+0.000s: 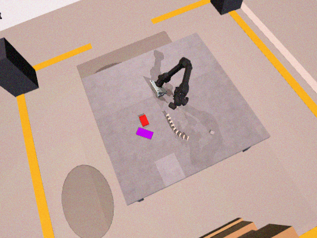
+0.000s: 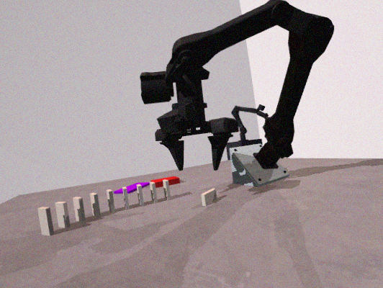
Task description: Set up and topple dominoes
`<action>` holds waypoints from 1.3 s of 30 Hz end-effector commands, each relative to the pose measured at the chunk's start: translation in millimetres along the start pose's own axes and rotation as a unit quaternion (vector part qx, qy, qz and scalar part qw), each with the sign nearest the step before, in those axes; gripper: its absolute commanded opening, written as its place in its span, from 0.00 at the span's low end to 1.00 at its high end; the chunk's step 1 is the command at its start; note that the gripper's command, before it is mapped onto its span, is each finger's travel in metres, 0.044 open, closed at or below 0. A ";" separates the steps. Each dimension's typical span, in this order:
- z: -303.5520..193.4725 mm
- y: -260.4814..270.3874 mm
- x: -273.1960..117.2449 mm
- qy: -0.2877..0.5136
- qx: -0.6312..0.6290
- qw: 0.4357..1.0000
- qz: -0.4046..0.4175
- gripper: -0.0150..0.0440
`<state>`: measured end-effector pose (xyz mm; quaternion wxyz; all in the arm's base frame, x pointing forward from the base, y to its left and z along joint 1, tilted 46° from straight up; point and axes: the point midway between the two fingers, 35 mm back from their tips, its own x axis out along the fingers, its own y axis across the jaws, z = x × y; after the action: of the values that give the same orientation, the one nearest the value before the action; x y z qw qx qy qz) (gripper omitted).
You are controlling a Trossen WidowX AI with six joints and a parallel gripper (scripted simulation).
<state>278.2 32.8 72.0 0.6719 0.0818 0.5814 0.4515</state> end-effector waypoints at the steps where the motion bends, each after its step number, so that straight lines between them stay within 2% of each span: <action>1: -2.9 5.0 26.1 0.005 0.001 1.000 0.007 1.00; 6: -5.5 8.1 56.9 0.005 0.001 1.000 0.009 1.00; 27: -5.5 8.3 73.1 0.005 0.001 1.000 0.009 1.00; 39: -5.5 8.3 73.1 0.005 0.001 1.000 0.009 0.47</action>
<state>264.4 85.7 24.5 0.6663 0.0823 0.5824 0.4584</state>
